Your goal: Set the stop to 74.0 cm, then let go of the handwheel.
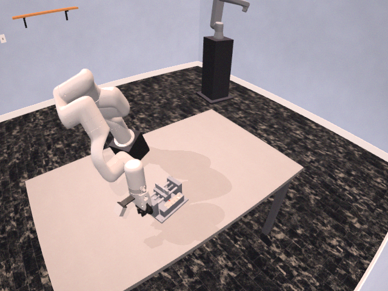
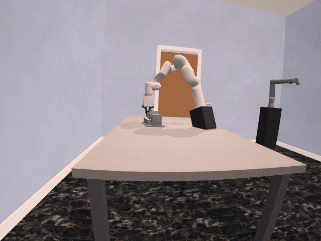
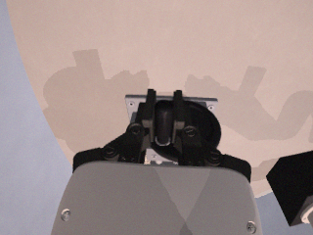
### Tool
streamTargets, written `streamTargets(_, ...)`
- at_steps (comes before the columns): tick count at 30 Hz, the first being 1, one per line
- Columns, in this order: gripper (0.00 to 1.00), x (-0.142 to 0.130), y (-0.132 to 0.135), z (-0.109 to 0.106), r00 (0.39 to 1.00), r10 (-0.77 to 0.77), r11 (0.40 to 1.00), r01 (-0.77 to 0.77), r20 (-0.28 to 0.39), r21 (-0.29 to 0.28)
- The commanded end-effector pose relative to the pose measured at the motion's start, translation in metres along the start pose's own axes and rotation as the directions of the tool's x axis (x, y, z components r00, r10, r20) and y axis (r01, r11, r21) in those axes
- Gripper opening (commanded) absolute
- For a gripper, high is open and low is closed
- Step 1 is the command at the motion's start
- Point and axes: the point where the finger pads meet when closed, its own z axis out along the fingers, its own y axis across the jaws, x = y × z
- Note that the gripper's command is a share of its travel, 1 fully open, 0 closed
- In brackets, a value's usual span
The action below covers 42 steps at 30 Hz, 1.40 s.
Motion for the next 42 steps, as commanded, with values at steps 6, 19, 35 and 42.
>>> streamTargets(6, 0.06, 0.0001, -0.0001, -0.0004, 1.0, 0.0, 1.0, 0.0, -0.001, 0.0)
streamTargets(19, 0.06, 0.0001, -0.0003, -0.0002, 1.0, 0.0, 1.0, 0.0, -0.001, 0.0)
streamTargets(35, 0.06, 0.0001, -0.0016, 0.0013, 1.0, 0.0, 1.0, 0.0, -0.001, 0.0)
streamTargets(42, 0.06, 0.0001, -0.0029, 0.0029, 1.0, 0.0, 1.0, 0.0, -0.001, 0.0)
